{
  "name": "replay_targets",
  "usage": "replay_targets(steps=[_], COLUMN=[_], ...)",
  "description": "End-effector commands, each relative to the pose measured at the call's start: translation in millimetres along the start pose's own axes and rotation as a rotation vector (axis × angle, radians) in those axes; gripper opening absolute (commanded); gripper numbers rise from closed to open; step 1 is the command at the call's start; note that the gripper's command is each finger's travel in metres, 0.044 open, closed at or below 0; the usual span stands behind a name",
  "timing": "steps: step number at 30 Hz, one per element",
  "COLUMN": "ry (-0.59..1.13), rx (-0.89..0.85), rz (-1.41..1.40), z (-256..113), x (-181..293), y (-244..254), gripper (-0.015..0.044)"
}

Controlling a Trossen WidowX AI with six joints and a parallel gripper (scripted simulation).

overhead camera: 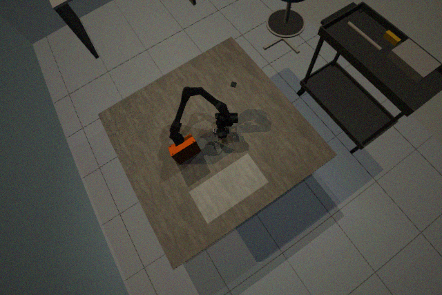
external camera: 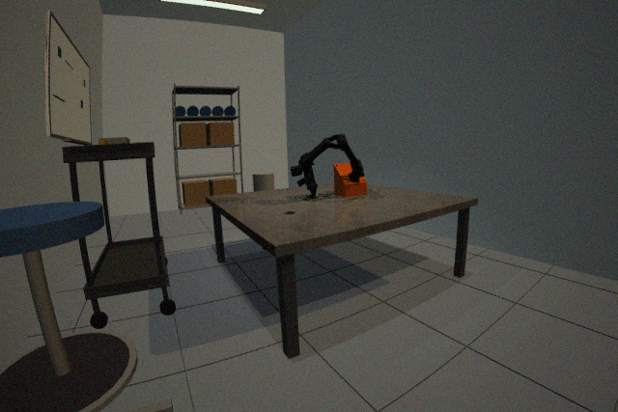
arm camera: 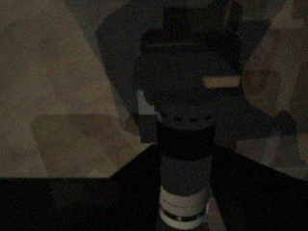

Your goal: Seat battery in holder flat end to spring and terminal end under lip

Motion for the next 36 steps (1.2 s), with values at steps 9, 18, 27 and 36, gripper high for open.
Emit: replay_targets(steps=[9,18,27,36], ry=[-0.056,-0.072,-0.081,-0.090], rx=[-0.009,-0.011,-0.012,-0.013], rz=[-0.005,-0.005,-0.005,-0.004], z=[1,2,3,4], x=[5,8,14,20], y=[1,1,0,-1], gripper=[0.0082,0.0082,0.0082,0.0082])
Point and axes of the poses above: the point midway between the two fingers, 35 mm back from their tips, its own z axis out along the fingers, its own y axis across the jaws, x = y × z, the point moved 7 cm from there along -z, back along the fingers, and after that the axes turned 11 degrees about z, right-handed, at the moved point
